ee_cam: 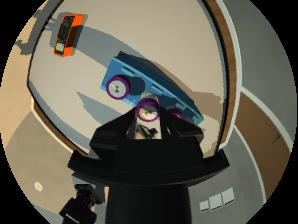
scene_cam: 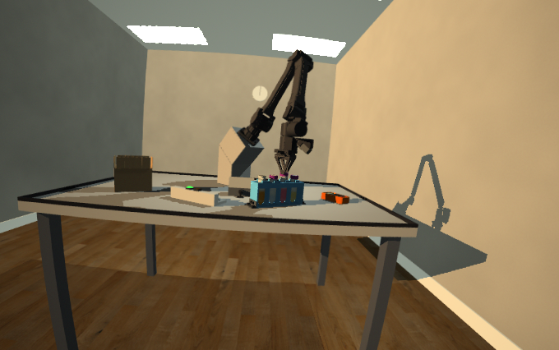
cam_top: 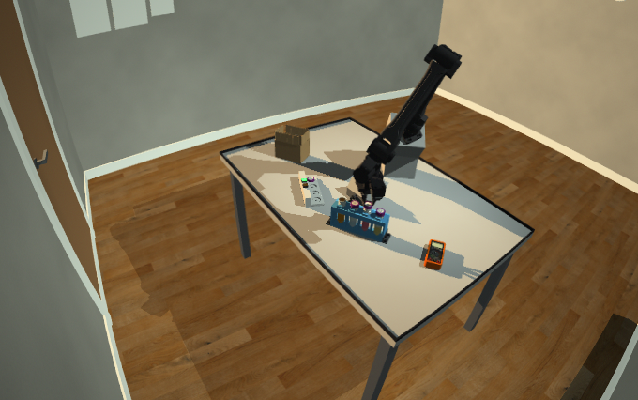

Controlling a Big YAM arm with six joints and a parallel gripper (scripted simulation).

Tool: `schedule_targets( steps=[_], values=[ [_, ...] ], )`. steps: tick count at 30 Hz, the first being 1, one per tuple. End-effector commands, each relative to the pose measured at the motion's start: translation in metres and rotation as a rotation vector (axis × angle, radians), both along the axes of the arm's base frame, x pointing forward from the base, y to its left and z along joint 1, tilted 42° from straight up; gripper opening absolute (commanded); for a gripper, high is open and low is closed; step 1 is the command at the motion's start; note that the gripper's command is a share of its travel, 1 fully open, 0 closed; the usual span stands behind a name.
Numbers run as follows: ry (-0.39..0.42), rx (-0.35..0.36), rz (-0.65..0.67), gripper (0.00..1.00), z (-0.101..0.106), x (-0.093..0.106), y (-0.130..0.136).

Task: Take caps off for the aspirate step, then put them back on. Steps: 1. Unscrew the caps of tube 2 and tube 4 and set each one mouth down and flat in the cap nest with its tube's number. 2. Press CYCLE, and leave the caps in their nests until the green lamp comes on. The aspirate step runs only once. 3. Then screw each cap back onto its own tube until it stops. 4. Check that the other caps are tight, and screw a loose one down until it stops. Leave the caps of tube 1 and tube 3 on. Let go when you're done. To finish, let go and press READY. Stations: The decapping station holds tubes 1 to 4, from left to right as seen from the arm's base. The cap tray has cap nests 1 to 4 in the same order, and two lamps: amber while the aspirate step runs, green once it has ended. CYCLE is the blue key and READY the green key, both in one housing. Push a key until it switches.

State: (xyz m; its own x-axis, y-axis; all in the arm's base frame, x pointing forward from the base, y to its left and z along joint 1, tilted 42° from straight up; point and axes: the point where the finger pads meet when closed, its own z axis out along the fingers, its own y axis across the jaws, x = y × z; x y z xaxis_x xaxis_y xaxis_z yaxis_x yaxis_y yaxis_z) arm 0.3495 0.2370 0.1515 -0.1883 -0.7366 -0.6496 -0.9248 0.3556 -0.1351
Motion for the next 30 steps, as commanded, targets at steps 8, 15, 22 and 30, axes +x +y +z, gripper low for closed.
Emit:
schedule_targets(
  steps=[8,15,22,30],
  values=[
    [-0.036,0.025,-0.019,0.00,0.015,0.008,0.001],
    [-0.042,0.028,-0.015,0.00,0.019,0.010,0.004],
    [-0.046,0.030,-0.012,0.00,0.021,0.011,0.006],
    [-0.049,0.031,-0.006,0.00,0.024,0.012,0.010]
  ],
)
